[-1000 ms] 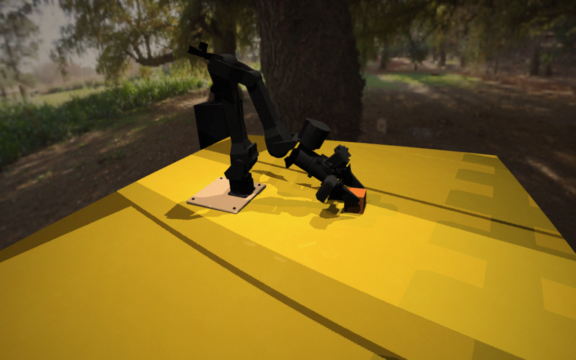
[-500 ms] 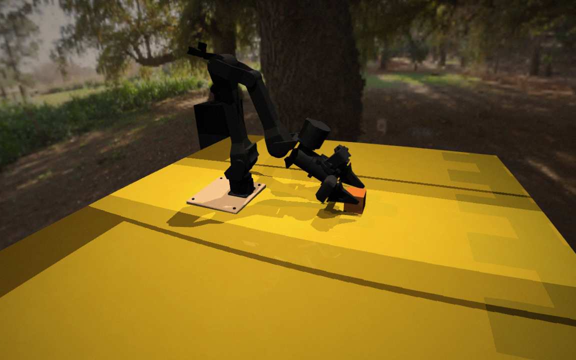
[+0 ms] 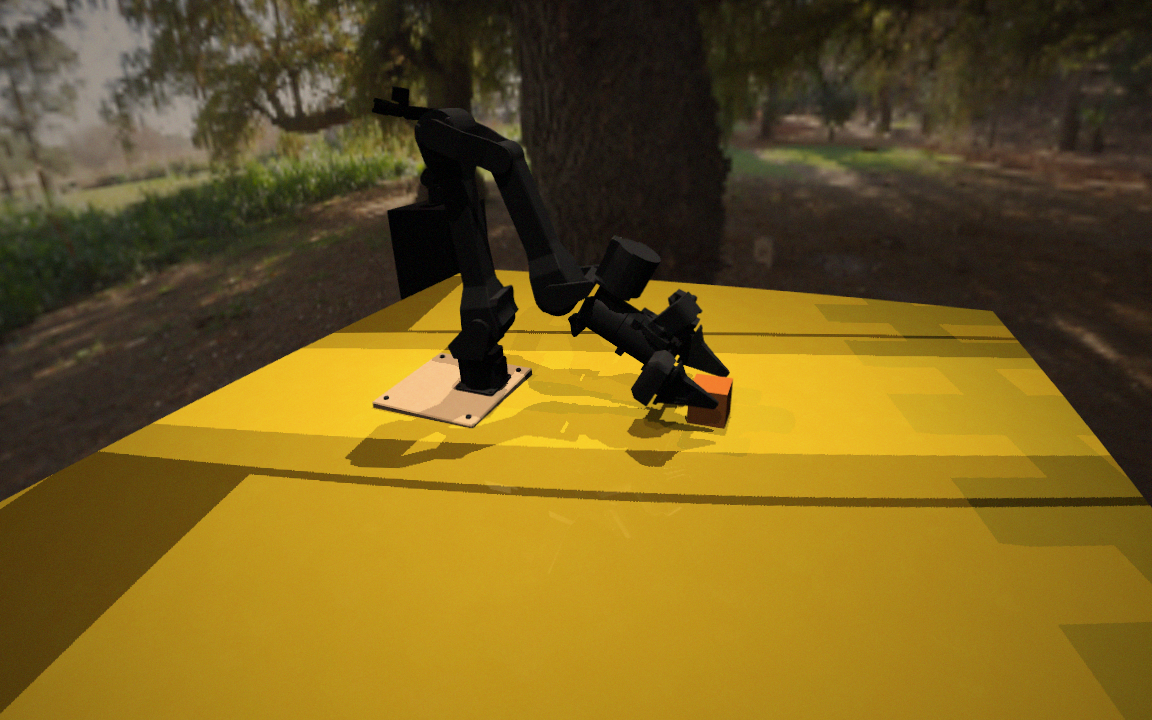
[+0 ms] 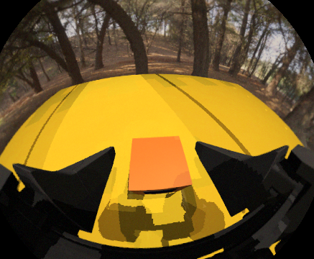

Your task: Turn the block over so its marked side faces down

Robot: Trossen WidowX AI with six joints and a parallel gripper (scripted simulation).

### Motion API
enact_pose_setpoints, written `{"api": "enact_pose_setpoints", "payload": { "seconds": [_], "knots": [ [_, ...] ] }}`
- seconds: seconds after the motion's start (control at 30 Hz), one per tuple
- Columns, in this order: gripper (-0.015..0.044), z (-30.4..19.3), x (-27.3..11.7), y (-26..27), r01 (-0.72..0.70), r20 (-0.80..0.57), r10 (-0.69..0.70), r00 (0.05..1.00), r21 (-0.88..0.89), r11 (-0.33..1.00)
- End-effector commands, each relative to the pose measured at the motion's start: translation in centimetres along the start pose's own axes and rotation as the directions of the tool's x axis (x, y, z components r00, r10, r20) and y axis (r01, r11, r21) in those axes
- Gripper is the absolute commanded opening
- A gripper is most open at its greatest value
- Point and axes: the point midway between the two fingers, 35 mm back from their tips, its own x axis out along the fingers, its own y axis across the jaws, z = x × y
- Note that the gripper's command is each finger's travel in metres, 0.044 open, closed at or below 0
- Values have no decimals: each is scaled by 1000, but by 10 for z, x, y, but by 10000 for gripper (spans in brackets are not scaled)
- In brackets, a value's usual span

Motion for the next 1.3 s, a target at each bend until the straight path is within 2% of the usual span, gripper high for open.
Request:
{"api": "enact_pose_setpoints", "payload": {
  "seconds": [0.0, 0.17, 0.37, 0.63, 1.13, 1.27],
  "knots": [
    [440, 1, 0, -1, 5, 4, -5, 1000, -4, 1000],
    [440, 3, 2, 0, 4, -21, -5, 1000, -4, 1000],
    [440, 23, 3, 3, 0, -243, -1, 970, -4, 1000],
    [440, 53, -47, 0, 5, -503, -6, 864, -3, 1000],
    [440, 53, -50, 0, 6, -513, -6, 858, -3, 1000],
    [440, 60, -45, 0, -2, -585, -4, 811, -9, 1000]
  ]
}}
